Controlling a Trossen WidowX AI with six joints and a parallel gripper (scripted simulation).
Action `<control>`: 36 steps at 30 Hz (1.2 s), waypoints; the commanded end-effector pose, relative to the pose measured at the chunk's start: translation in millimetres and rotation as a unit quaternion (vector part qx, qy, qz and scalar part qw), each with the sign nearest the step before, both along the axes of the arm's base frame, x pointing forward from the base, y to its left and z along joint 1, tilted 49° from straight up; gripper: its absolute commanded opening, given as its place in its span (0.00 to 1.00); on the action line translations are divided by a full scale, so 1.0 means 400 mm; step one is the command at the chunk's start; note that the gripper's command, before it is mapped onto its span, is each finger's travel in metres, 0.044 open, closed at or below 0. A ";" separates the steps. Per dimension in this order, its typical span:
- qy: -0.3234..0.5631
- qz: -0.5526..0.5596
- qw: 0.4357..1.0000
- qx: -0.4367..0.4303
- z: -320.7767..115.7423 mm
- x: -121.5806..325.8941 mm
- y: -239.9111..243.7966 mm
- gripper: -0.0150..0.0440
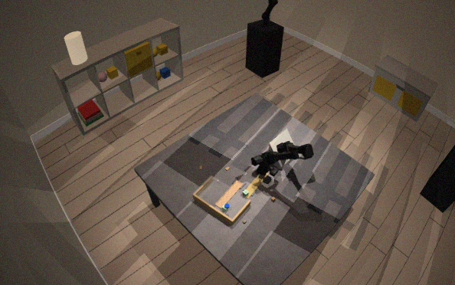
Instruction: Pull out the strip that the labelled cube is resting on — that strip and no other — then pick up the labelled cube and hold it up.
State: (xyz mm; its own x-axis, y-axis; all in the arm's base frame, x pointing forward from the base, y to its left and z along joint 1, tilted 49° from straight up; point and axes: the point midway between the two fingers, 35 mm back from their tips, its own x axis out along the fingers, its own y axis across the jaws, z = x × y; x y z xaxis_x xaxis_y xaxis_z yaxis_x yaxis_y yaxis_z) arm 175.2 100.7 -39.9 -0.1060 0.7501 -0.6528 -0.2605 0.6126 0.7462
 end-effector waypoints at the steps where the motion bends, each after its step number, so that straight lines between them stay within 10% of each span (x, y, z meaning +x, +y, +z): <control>1: 0.000 0.000 1.000 -0.001 0.002 0.001 -0.003 0.25; 10: 0.010 0.008 1.000 -0.005 0.068 0.017 -0.078 0.25; 27: 0.057 -0.035 0.998 -0.012 0.086 0.163 -0.045 1.00; 36: 0.056 -0.035 0.998 -0.012 0.096 0.235 -0.036 1.00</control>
State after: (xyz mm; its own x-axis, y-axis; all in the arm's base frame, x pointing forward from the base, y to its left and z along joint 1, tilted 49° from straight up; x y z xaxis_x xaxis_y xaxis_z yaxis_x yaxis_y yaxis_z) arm 257.3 84.0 -4.2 -0.1293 0.7387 -0.6615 -0.1347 0.6479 0.7498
